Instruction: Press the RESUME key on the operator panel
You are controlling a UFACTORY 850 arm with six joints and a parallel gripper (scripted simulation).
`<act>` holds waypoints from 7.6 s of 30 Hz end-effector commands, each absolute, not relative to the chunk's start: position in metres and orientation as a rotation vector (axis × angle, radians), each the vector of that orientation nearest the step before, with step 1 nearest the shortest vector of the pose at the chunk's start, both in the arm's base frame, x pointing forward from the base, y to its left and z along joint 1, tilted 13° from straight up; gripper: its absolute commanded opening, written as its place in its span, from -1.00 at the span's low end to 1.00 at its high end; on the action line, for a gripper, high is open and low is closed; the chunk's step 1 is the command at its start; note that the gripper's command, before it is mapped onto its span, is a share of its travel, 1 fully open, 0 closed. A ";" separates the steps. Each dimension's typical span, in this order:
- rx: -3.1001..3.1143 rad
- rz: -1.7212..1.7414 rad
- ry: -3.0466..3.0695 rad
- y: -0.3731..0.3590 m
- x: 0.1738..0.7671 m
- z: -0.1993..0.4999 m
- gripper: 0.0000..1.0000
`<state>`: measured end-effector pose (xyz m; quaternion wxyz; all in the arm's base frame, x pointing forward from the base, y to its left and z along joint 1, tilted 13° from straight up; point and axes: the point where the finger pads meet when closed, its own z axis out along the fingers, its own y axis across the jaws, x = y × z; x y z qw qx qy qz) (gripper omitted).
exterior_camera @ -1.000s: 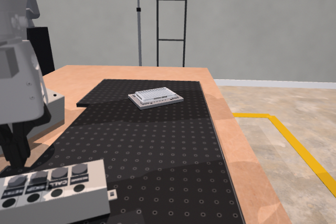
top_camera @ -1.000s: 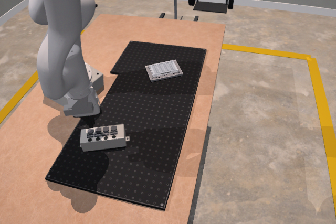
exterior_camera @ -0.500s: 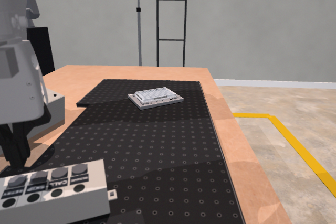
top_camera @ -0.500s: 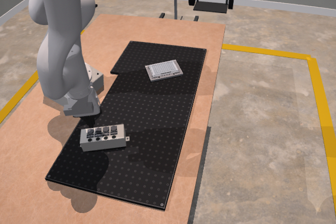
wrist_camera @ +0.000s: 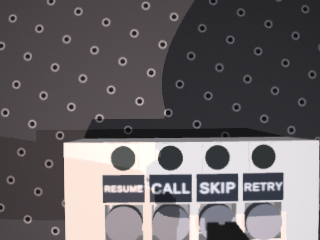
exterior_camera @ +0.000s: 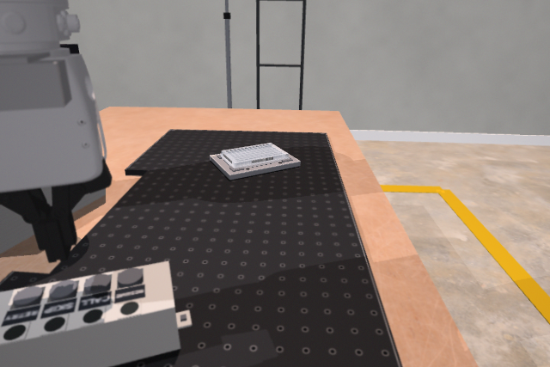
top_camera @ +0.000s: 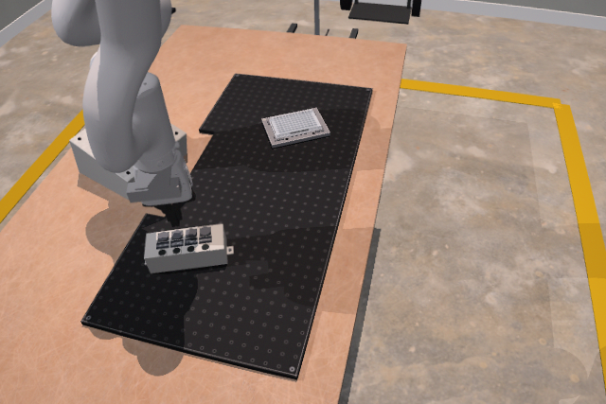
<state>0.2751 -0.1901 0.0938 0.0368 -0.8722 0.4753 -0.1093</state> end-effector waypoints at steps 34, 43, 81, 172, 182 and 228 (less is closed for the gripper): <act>-2.673 -0.322 1.458 -0.159 0.316 0.111 -1.00; -2.673 -0.322 1.458 -0.160 0.319 0.099 -1.00; -2.673 -0.322 1.458 -0.160 0.323 0.082 -1.00; -2.673 -0.322 1.458 -0.160 0.319 0.101 -1.00; -2.673 -0.322 1.458 -0.159 0.316 0.114 -1.00; -2.673 -0.322 1.458 -0.159 0.313 0.124 -1.00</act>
